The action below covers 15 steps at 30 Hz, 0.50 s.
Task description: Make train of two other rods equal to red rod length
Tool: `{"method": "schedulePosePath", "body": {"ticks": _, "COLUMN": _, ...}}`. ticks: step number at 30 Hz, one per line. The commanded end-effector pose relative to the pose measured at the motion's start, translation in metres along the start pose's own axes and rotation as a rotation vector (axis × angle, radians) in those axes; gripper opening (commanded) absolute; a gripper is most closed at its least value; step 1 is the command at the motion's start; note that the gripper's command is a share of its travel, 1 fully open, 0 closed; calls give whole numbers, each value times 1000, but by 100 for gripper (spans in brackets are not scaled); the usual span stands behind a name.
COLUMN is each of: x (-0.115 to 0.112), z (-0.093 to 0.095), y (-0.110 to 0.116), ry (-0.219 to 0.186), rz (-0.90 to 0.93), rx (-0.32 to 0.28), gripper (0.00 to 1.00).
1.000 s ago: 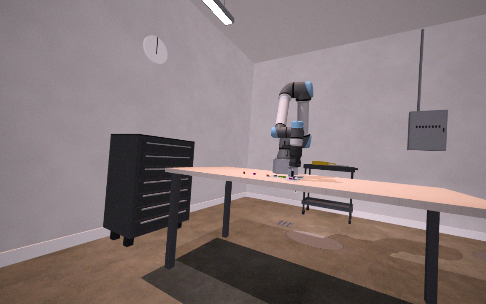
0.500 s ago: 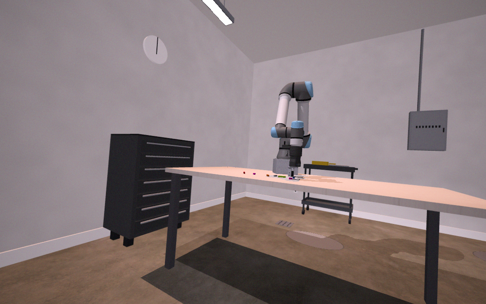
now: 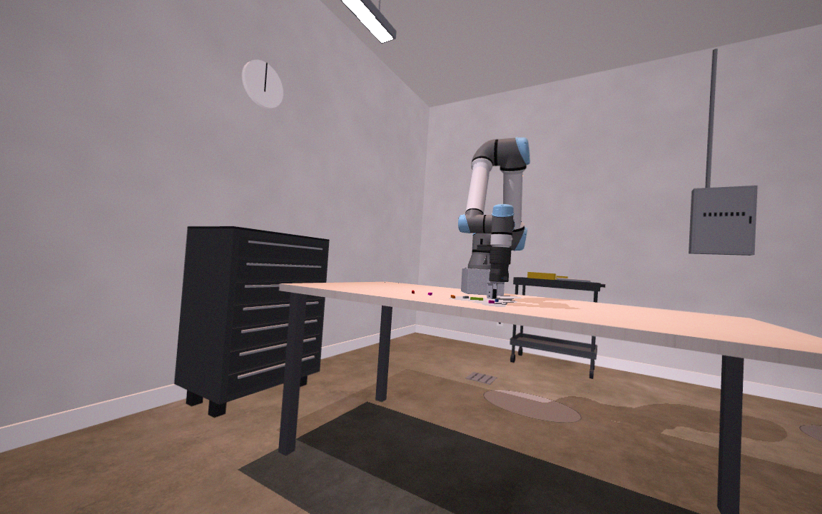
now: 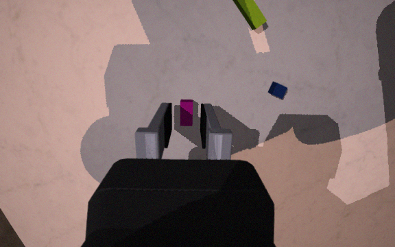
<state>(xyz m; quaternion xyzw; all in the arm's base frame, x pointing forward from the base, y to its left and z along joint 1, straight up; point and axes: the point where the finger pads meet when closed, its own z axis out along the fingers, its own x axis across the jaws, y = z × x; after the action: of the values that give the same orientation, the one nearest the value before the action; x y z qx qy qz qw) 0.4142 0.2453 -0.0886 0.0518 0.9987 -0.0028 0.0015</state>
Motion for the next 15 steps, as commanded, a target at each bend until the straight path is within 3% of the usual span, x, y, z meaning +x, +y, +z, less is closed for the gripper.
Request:
{"method": "schedulePosePath", "body": {"ticks": 1, "x": 0, "z": -1, "y": 0, "ry": -1, "rz": 0, "rx": -1, "gripper": 54}}
{"method": "schedulePosePath", "body": {"ticks": 15, "x": 0, "z": 1, "y": 0, "ry": -1, "rz": 0, "rx": -1, "gripper": 54}}
